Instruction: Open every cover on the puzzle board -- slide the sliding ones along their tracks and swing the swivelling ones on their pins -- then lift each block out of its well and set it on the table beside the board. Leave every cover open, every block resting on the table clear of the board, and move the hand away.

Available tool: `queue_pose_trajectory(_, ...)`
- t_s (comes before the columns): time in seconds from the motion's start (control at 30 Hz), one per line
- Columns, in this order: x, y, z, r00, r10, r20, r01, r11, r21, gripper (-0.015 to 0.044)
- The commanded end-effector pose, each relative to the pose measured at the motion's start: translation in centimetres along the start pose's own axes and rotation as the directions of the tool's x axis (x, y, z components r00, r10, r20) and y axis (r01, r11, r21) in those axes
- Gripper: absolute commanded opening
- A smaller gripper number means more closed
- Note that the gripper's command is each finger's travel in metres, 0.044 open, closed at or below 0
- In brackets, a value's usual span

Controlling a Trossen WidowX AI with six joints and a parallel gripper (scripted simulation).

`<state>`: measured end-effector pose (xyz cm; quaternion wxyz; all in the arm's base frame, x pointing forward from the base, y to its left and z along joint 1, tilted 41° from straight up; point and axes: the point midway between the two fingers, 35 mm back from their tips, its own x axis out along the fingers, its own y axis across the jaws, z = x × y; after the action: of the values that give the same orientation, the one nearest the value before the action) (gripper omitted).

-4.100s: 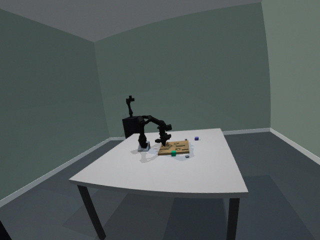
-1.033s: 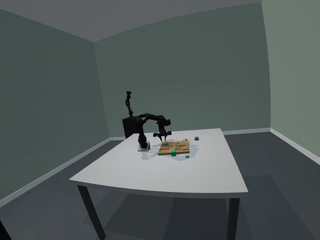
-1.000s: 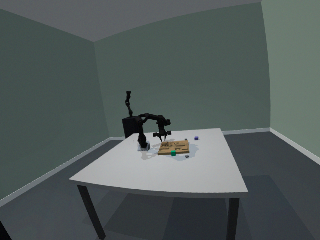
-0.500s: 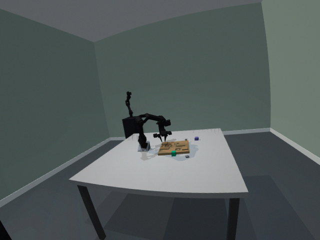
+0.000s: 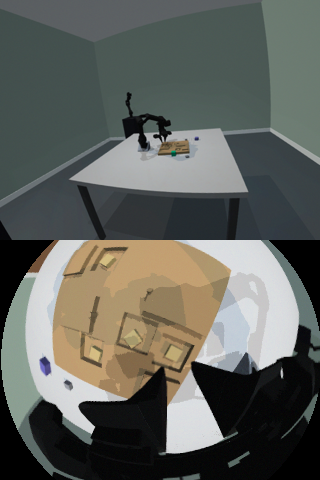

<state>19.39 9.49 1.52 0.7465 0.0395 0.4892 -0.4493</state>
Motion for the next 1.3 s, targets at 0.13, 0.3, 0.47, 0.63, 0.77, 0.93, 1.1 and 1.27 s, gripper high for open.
queue_pose_trajectory(0.13, 0.42, -0.15, -0.05, 1.000, -0.006, 0.004, 0.007, 0.991, -0.131, 0.0144)
queue_pose_trajectory(0.3, 0.54, -0.15, -0.06, 1.000, -0.006, 0.004, 0.007, 0.979, -0.202, 0.0144)
queue_pose_trajectory(0.47, 0.66, -0.16, -0.07, 1.000, -0.006, 0.004, 0.007, 0.962, -0.273, 0.0144)
queue_pose_trajectory(0.63, 0.78, -0.18, -0.07, 1.000, -0.006, 0.004, 0.007, 0.940, -0.342, 0.0144)
queue_pose_trajectory(0.77, 0.88, -0.18, -0.08, 1.000, -0.006, 0.004, 0.008, 0.918, -0.396, 0.0144)
queue_pose_trajectory(0.93, 1.00, -0.20, -0.08, 1.000, -0.006, 0.004, 0.008, 0.887, -0.462, 0.0144)
queue_pose_trajectory(1.1, 1.12, -0.21, -0.09, 1.000, -0.006, 0.004, 0.008, 0.851, -0.525, 0.0144)
queue_pose_trajectory(1.27, 1.24, -0.22, -0.10, 1.000, -0.007, 0.005, 0.008, 0.811, -0.585, 0.0144)
